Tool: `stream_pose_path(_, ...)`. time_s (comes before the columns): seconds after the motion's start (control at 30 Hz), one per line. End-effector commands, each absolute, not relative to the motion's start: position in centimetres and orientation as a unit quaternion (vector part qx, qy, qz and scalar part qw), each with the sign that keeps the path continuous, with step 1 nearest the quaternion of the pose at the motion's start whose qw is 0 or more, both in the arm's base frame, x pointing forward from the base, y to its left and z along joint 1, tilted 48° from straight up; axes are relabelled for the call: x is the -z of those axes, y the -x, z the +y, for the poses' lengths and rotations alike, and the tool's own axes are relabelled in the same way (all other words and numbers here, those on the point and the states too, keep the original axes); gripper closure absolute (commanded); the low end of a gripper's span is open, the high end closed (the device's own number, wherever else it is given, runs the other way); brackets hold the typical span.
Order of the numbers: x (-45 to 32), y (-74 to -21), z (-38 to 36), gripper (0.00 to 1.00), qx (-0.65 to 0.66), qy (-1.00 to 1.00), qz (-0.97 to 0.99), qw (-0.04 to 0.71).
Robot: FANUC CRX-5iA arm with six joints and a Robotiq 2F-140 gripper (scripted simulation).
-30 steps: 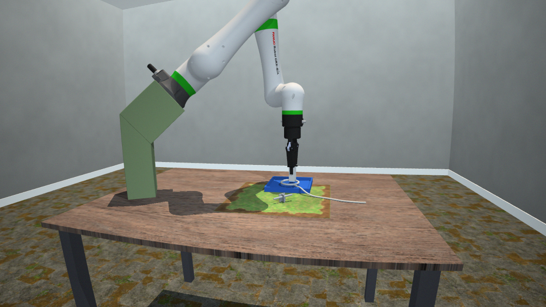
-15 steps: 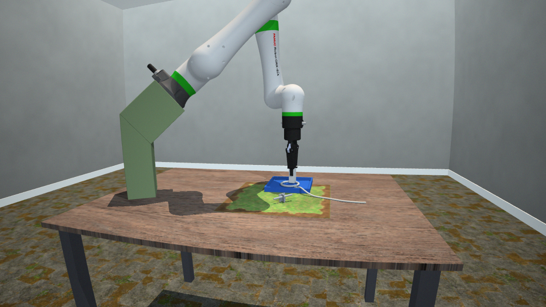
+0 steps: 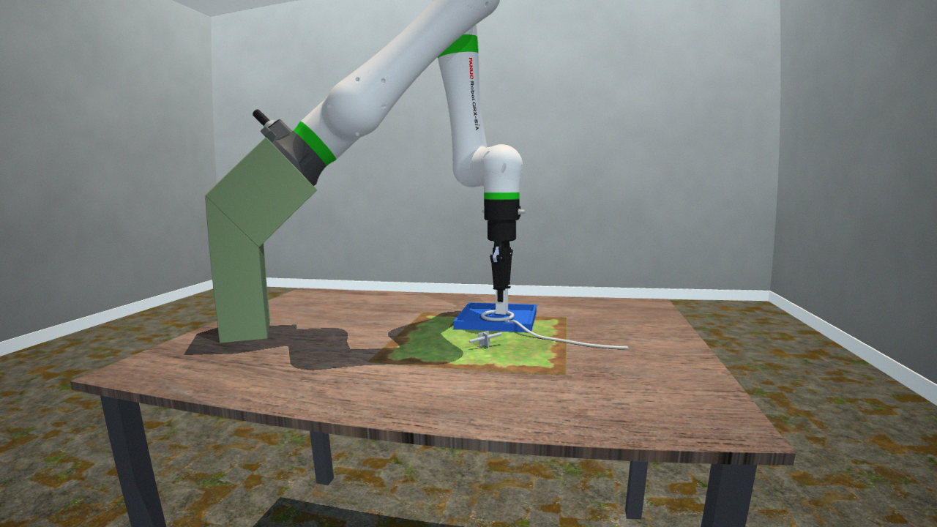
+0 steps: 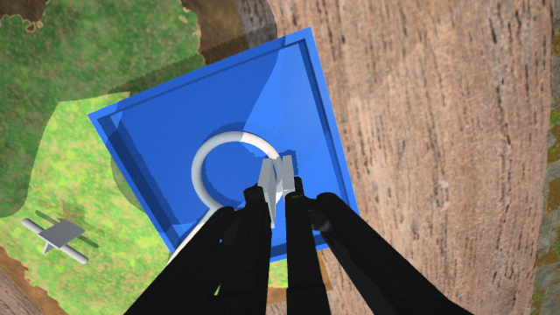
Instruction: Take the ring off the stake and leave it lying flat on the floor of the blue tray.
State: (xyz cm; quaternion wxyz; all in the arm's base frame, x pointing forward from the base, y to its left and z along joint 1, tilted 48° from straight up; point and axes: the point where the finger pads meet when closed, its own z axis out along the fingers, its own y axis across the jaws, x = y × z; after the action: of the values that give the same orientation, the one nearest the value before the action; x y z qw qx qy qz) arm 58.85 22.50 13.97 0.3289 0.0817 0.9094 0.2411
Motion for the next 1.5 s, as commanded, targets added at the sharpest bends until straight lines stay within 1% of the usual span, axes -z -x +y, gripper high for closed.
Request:
stream_pose_path(0.0,-14.05,-58.87,22.49,0.90,-0.241,-0.082,0.909,0.329)
stream_pose_path(0.77,-14.05,-58.87,22.49,0.90,-0.241,-0.082,0.909,0.329)
stream_pose_path(0.8,-14.05,-58.87,22.49,0.76,-0.241,-0.082,0.909,0.329)
stream_pose_path(1.47,-14.05,-58.87,22.49,0.76,-0.241,-0.082,0.909,0.329)
